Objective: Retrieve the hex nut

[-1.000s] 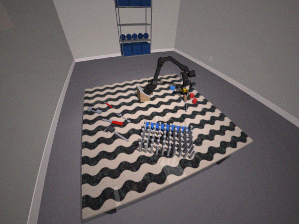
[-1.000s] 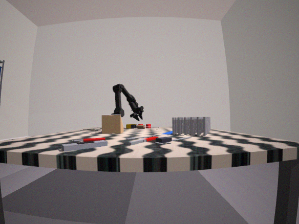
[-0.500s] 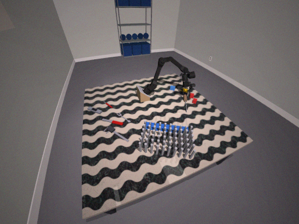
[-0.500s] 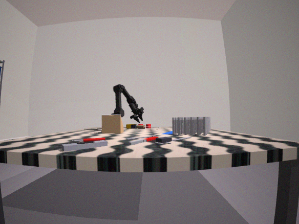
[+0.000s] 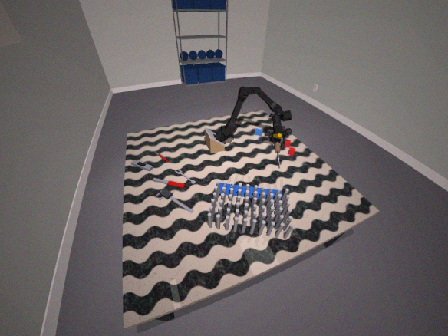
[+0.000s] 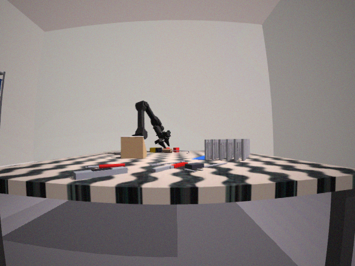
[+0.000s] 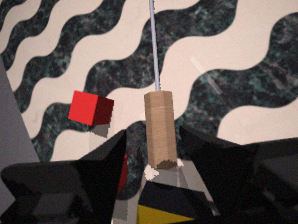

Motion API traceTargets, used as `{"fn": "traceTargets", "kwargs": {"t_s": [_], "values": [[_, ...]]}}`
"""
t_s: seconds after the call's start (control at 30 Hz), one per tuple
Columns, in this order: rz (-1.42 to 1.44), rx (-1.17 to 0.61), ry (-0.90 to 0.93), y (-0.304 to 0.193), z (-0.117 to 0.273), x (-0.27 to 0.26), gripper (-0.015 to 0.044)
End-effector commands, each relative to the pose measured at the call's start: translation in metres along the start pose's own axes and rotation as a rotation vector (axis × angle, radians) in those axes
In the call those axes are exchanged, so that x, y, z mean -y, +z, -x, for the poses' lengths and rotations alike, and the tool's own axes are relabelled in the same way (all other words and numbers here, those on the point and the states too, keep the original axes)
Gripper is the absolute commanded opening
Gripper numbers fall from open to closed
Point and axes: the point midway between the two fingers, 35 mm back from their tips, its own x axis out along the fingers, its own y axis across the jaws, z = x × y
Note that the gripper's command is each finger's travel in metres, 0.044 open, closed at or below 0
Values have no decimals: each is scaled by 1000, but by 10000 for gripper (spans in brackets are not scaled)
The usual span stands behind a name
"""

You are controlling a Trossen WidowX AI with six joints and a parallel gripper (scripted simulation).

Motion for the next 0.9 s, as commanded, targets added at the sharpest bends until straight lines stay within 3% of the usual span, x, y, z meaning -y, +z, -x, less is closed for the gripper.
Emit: {"fn": "traceTargets", "kwargs": {"t_s": [0.0,0.5,0.87], "values": [[-2,6,-7,-2,-8,4,280],[-2,5,-7,-10,-27,12,280],[-2,5,-7,-10,-27,12,207]]}}
